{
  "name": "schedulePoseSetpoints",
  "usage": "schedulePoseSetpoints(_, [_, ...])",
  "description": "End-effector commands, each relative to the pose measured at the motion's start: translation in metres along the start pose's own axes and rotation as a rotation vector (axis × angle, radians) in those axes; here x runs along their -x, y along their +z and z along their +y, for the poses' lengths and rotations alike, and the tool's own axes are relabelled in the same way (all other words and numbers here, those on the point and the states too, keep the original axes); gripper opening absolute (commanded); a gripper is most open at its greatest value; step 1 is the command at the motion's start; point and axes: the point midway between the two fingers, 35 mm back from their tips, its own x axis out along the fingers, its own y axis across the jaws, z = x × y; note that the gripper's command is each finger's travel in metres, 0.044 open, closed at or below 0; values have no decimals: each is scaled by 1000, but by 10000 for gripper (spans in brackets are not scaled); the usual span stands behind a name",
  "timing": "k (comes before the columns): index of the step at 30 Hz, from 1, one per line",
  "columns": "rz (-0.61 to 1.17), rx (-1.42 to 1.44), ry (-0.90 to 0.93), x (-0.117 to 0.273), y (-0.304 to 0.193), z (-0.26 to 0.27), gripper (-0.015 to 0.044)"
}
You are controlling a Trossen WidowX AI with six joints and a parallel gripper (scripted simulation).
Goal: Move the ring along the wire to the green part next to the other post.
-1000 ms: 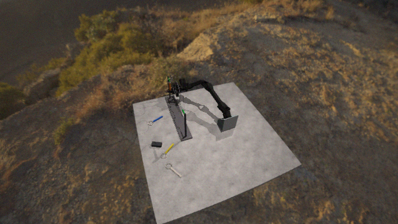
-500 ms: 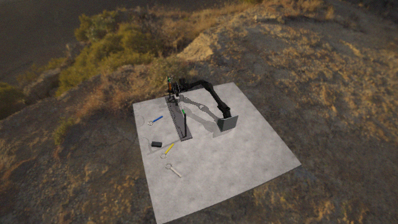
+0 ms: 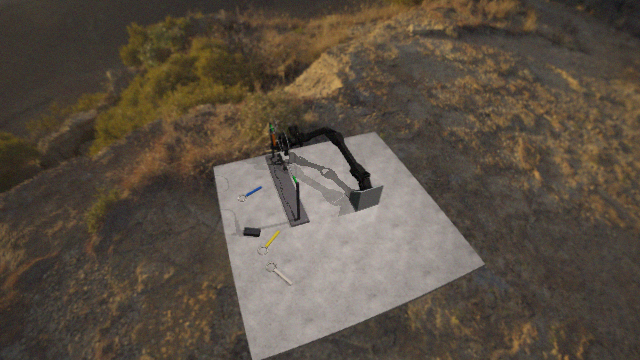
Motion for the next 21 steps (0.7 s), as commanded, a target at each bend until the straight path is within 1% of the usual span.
schedulePoseSetpoints(1, [71, 7, -3, 11, 3, 4, -150])
schedulePoseSetpoints(21, [401, -27, 9, 52, 13, 27, -150])
